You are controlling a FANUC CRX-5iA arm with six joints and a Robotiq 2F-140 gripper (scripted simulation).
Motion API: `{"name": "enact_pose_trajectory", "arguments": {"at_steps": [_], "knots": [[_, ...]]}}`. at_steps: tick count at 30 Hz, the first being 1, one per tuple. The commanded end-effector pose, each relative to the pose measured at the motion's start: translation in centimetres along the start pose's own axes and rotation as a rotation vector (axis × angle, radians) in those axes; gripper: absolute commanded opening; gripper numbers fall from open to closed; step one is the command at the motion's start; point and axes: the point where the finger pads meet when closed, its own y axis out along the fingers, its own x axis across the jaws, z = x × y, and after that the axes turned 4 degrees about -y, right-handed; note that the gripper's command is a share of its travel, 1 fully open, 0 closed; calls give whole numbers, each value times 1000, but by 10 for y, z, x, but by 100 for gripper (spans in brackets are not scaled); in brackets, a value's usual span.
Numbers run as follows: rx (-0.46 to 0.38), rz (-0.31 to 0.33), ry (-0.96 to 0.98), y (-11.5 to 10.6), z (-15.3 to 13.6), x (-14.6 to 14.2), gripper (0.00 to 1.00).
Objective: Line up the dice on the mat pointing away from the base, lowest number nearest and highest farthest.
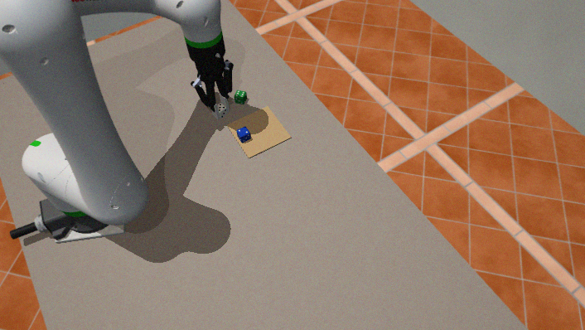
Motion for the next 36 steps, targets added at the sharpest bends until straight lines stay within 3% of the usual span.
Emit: {"name": "enact_pose_trajectory", "arguments": {"at_steps": [1,24,30,36], "knots": [[0,0,0,0,0,0,16],[0,0,0,-2,0,0,16],[0,0,0,-15,0,0,16],[0,0,0,-57,0,0,16]]}}
